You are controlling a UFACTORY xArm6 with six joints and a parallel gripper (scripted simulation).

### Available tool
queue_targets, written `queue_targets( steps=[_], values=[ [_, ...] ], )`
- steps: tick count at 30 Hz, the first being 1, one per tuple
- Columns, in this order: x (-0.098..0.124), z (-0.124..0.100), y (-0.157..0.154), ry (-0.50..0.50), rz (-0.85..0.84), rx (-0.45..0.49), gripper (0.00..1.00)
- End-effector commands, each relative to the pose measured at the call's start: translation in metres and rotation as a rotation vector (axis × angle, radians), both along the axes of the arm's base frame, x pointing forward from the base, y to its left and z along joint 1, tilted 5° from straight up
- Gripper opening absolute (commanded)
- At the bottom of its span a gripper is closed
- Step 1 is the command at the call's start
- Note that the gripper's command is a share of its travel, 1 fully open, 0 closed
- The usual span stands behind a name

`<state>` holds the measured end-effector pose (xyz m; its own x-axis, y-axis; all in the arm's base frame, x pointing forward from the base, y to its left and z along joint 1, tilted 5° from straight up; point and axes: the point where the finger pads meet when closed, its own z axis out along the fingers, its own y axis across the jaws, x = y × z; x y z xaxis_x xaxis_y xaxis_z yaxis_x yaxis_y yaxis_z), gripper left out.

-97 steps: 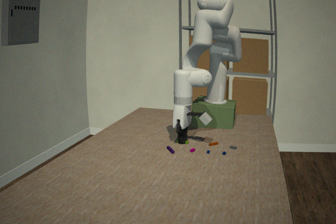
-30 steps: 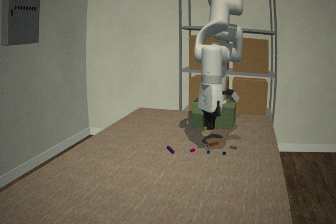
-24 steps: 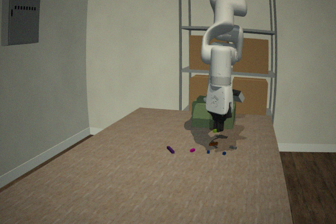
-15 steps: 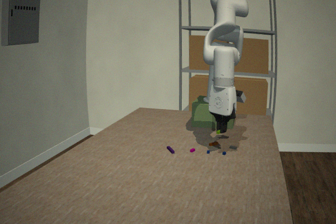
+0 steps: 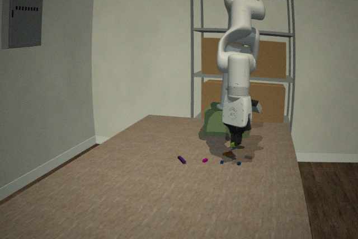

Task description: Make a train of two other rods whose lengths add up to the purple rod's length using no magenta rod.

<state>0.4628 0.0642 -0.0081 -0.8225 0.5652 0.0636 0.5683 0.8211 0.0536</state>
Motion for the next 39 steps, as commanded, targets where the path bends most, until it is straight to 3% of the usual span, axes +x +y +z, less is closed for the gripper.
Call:
queue_targets(
  steps=[1, 18, 39],
  values=[
    [0.002, -0.014, 0.001, -0.004, 0.0, 0.001, 0.04],
    [0.001, -0.069, 0.005, -0.004, 0.0, 0.001, 0.04],
    [0.001, -0.074, 0.006, -0.004, 0.0, 0.001, 0.04]
  ],
)
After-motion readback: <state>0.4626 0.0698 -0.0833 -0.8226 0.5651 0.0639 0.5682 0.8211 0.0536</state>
